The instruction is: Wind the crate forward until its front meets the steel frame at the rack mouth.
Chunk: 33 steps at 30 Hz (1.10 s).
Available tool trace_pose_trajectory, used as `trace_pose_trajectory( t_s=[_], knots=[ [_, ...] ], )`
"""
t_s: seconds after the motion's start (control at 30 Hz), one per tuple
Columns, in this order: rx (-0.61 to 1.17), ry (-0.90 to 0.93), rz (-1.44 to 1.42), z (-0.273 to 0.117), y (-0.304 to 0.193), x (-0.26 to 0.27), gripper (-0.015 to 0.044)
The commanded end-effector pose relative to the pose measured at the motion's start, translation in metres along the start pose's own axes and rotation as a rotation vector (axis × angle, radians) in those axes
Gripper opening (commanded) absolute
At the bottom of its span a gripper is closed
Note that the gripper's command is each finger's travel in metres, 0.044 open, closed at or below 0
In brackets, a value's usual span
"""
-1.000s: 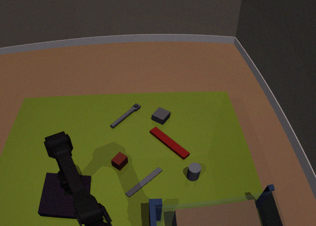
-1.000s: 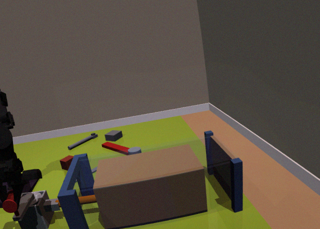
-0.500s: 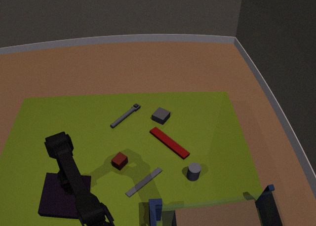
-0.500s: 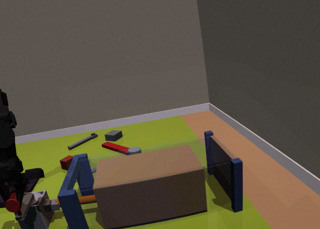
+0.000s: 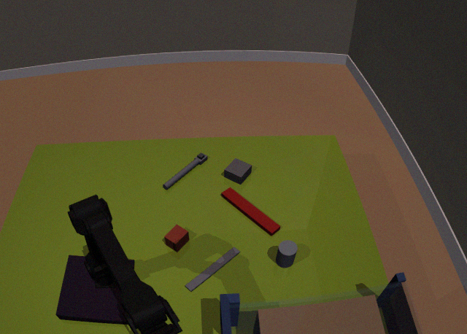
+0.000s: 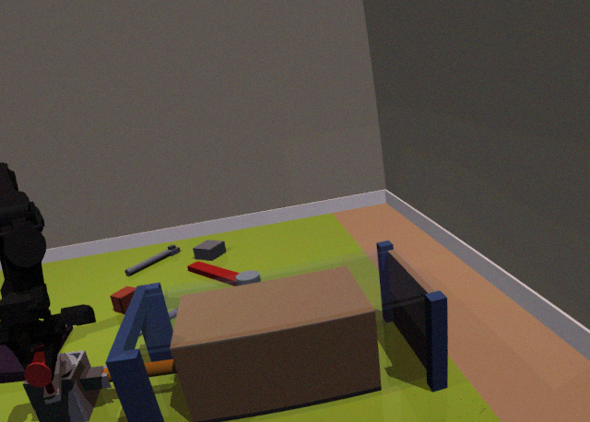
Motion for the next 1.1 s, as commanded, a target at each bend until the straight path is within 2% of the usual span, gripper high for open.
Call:
trace_pose_trajectory(
  t_s=[0.0, 1.07],
  knots=[
    [0.026, 0.052, -0.027, -0.004, -0.0117, 0.0242, 0.0],
    [0.026, 0.053, -0.027, -0.0064, -0.0163, 0.0328, 0.0]
  ],
)
Point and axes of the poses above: the point midway between the two fingers, 35 mm back from their tips, its own z axis out along the fingers, its own x axis across the jaws, y = z × x, the point moved 3 cm from there along -z, back along the fingers, and after that the axes turned 3 degrees about z, right-handed, at the moved point
